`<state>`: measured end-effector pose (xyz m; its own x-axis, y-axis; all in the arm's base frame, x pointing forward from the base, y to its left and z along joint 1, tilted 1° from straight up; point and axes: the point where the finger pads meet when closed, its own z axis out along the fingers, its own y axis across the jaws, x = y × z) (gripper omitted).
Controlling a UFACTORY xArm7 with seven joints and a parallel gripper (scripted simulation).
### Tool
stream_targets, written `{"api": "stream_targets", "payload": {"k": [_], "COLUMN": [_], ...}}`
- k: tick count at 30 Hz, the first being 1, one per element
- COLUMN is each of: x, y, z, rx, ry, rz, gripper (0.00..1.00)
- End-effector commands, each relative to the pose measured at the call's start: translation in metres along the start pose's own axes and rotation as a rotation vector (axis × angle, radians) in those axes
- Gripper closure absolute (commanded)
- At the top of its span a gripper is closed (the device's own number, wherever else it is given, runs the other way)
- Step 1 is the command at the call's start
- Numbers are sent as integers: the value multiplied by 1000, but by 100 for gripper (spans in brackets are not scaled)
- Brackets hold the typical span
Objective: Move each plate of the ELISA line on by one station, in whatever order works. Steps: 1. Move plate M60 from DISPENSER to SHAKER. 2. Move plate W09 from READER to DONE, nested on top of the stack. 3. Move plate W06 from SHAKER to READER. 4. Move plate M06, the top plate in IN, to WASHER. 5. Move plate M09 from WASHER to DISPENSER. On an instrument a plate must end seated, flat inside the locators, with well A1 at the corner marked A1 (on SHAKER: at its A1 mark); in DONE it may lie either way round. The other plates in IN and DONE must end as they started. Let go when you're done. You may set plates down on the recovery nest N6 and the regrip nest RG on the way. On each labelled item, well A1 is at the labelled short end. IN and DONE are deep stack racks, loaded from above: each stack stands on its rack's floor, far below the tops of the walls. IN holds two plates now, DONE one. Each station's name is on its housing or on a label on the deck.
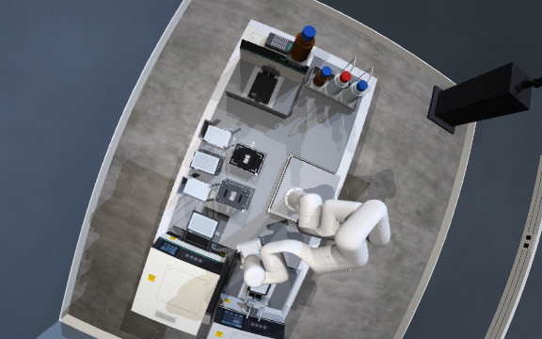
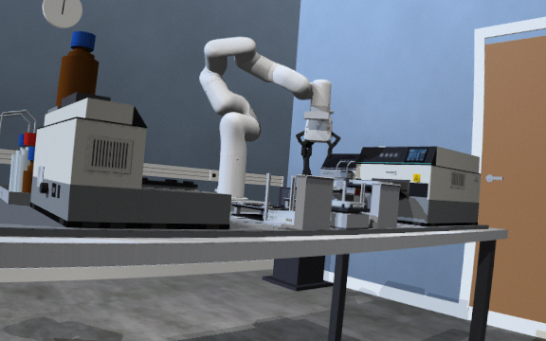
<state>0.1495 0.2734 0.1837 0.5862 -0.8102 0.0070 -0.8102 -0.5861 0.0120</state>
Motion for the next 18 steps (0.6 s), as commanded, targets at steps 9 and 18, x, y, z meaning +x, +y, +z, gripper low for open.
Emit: {"api": "stream_targets", "payload": {"k": [9, 18], "x": [-34, -54], "y": [16, 28], "z": [-1, -1], "rx": [3, 3], "ry": [-1, -1], "rz": [124, 124], "gripper": [0, 0]}}
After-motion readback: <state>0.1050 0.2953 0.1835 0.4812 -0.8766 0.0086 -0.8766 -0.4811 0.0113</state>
